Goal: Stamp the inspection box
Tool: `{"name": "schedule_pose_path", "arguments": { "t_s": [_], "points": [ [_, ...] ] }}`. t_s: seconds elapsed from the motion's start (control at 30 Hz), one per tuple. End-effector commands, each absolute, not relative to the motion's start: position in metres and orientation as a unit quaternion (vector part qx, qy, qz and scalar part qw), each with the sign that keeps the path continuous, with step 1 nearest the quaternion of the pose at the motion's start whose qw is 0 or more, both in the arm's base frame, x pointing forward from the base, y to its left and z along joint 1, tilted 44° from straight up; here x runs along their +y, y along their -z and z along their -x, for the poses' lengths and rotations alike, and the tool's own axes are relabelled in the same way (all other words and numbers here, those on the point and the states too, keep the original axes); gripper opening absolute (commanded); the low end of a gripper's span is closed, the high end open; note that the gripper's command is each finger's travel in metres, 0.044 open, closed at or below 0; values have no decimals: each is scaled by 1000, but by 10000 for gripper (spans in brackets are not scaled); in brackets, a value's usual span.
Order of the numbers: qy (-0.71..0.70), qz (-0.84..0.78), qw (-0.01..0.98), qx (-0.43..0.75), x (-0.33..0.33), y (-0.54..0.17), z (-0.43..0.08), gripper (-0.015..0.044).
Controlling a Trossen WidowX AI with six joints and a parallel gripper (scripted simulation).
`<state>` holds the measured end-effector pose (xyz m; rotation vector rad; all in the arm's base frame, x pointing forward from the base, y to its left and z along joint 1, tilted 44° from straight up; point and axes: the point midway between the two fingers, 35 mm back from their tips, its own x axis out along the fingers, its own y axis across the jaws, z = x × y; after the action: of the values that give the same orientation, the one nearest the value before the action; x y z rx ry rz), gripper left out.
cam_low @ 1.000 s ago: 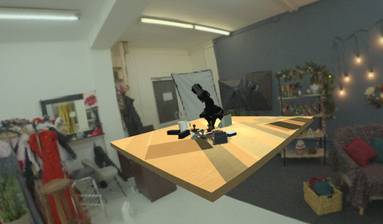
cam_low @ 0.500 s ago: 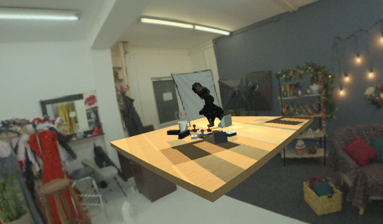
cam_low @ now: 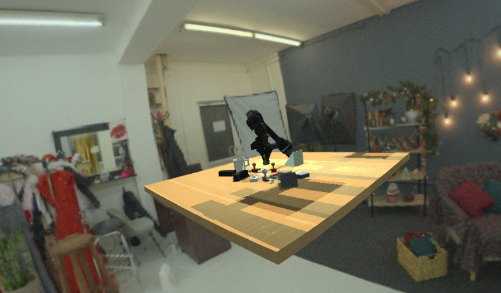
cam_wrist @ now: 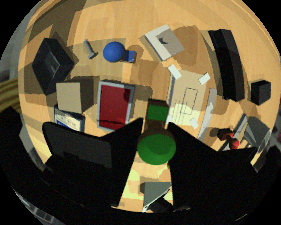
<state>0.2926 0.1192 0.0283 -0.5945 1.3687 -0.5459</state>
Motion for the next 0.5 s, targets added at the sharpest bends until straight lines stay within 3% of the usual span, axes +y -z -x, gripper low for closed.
{"name": "schedule_pose_path", "arguments": {
  "t_s": [0.0, 0.47],
  "points": [
    [251, 264, 702, 611, 98, -48, -297, 0],
    [262, 257, 705, 607, 70, -70, -300, 0]
  ]
}}
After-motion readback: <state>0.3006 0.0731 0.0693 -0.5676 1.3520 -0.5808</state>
